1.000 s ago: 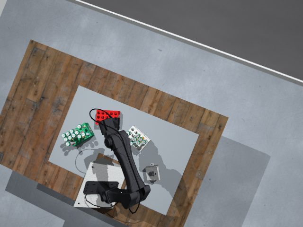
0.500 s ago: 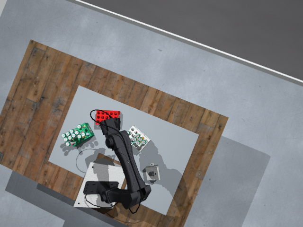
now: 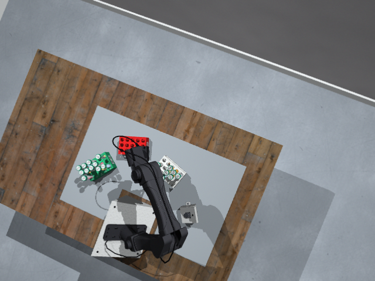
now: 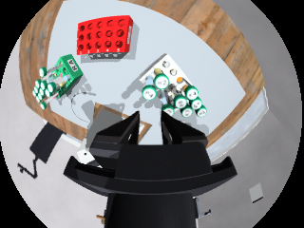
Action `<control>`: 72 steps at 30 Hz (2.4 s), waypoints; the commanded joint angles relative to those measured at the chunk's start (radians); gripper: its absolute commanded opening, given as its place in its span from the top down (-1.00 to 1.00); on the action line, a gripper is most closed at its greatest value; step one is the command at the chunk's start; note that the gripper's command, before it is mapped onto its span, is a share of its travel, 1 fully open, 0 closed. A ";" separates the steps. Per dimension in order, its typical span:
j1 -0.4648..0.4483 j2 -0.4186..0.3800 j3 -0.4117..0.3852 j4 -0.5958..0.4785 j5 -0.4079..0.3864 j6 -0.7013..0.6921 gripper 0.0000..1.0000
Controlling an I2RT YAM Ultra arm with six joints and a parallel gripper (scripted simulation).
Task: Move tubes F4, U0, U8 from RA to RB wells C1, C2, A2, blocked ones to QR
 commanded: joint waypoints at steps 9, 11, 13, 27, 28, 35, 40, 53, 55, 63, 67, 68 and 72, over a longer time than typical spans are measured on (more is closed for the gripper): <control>-0.018 0.004 -0.062 0.116 0.029 -0.052 0.40; -0.016 0.007 -0.072 0.132 0.032 -0.059 0.40; -0.034 0.009 -0.082 0.147 0.035 -0.067 0.40; -0.029 -0.011 -0.106 0.182 0.040 -0.083 0.40; -0.030 -0.018 -0.108 0.183 0.040 -0.084 0.40; -0.032 -0.027 -0.119 0.191 0.041 -0.087 0.40; -0.036 -0.030 -0.099 0.195 0.043 -0.092 0.40; -0.056 -0.037 -0.119 0.214 0.047 -0.105 0.40; -0.065 -0.036 -0.138 0.217 0.048 -0.107 0.40; -0.069 -0.038 -0.155 0.234 0.051 -0.116 0.40; -0.067 -0.038 -0.158 0.241 0.052 -0.120 0.40; -0.067 -0.038 -0.158 0.241 0.052 -0.120 0.40; -0.072 -0.038 -0.163 0.248 0.053 -0.123 0.40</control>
